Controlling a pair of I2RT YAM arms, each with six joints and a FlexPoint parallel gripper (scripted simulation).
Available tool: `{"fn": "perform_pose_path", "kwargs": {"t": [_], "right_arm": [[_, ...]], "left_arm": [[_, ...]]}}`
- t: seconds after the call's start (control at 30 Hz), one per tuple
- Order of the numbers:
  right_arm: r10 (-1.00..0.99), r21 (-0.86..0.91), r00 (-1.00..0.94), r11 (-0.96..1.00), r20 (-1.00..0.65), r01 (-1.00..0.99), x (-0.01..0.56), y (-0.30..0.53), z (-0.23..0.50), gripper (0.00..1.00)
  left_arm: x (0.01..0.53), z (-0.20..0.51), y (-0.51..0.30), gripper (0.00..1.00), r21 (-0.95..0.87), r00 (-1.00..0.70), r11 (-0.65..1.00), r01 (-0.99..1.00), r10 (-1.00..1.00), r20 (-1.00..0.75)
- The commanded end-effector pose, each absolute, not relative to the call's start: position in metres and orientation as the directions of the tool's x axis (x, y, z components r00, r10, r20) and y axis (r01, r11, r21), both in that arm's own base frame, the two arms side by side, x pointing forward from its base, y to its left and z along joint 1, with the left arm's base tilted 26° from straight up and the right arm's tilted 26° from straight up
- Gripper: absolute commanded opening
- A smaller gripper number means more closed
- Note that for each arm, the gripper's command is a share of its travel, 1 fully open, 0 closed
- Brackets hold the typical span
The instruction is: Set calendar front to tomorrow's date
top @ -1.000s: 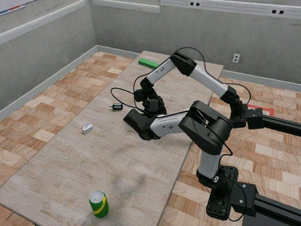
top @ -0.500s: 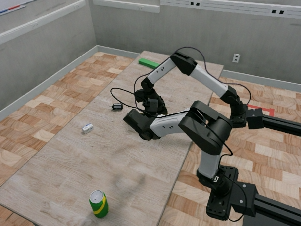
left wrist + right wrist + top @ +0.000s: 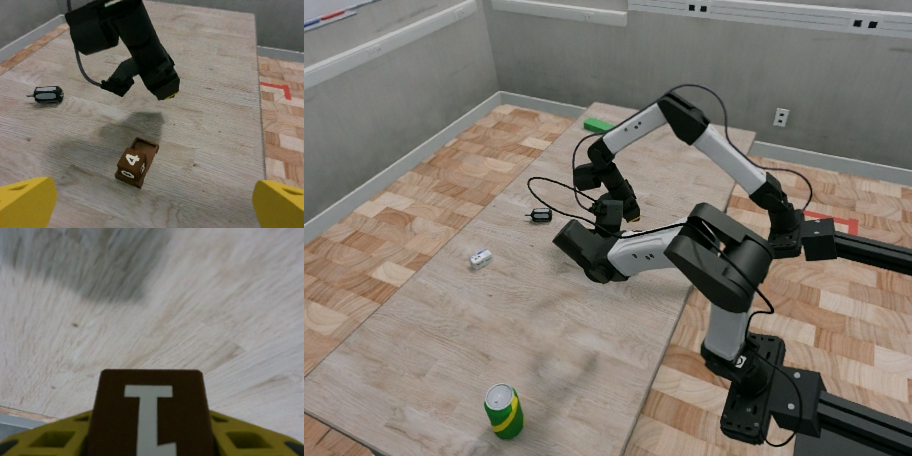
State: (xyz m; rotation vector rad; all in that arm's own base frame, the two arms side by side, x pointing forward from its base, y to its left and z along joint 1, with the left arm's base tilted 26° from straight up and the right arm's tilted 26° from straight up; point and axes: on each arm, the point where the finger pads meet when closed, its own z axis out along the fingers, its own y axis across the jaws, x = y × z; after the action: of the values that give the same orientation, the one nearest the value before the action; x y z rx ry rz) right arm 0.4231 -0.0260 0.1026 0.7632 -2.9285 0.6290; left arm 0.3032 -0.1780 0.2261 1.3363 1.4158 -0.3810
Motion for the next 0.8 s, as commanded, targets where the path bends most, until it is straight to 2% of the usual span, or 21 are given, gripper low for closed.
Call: {"fn": "perform_pose_path", "kwargs": {"t": [0.0, 0.27, 0.6, 0.77], "right_arm": [[-0.452, -0.355, -0.871, 0.796, 0.191, -0.491, 0.425, -0.030, 0.087, 0.31], [-0.457, -0.351, -0.871, 0.797, 0.183, -0.492, 0.432, -0.029, 0.083, 0.31], [-0.565, -0.364, -0.825, 0.772, -0.016, -0.521, 0.450, -0.022, 0.100, 0.31], [-0.674, -0.367, -0.710, 0.725, -0.204, -0.583, 0.461, -0.014, 0.106, 0.31]], "left_arm": [[0.300, 0.239, -0.177, 1.00, 0.462, 0.280, 0.311, 0.831, 0.484, -0.829], [0.300, 0.239, -0.177, 1.00, 0.462, 0.280, 0.311, 0.831, 0.484, -0.829], [0.300, 0.239, -0.177, 1.00, 0.462, 0.280, 0.311, 0.831, 0.484, -0.829], [0.298, 0.218, -0.185, 1.00, 0.410, 0.242, 0.271, 0.871, 0.490, -0.837]]}}
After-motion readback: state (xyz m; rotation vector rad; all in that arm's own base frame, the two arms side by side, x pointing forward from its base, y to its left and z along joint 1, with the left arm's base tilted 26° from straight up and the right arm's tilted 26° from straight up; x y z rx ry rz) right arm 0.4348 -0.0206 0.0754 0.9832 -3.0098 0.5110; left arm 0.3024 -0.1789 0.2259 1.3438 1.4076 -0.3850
